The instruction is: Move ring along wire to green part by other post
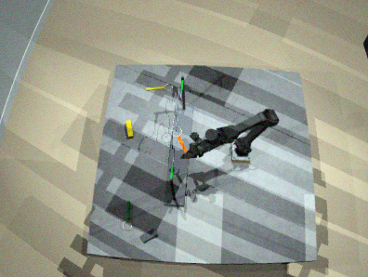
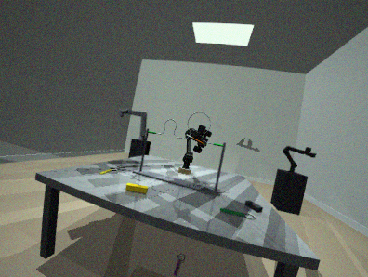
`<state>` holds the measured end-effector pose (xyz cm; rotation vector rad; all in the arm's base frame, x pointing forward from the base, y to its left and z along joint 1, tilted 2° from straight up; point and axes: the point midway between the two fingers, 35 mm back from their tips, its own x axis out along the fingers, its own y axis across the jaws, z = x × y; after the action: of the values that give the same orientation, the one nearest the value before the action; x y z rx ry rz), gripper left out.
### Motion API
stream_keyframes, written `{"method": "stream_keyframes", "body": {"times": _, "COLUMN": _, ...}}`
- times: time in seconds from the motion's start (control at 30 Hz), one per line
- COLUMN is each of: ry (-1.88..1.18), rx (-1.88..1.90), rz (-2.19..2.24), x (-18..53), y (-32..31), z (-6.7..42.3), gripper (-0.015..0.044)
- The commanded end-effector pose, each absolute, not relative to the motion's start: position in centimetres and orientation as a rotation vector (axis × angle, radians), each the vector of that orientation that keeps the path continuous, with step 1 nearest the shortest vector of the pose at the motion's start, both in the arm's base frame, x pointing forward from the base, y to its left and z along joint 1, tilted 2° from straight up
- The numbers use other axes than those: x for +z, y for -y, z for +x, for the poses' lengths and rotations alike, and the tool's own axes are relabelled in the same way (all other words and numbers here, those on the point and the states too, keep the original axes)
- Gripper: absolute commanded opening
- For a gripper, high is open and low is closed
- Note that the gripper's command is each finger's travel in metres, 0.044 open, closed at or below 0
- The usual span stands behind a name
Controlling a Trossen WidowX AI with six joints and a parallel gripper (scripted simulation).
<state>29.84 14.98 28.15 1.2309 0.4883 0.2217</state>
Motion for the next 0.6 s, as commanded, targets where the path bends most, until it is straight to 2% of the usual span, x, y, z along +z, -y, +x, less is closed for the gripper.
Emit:
{"method": "stream_keyframes", "body": {"times": 0.0, "ry": -0.476, "rx": 0.247, "rz": 1.277, "x": 29.4, "y": -15.2, "z": 29.8, "gripper": -0.015}}
{"method": "stream_keyframes", "body": {"times": 0.57, "ry": -0.465, "rx": 0.289, "rz": 1.417, "x": 31.5, "y": -15.5, "z": 29.8, "gripper": -0.015}}
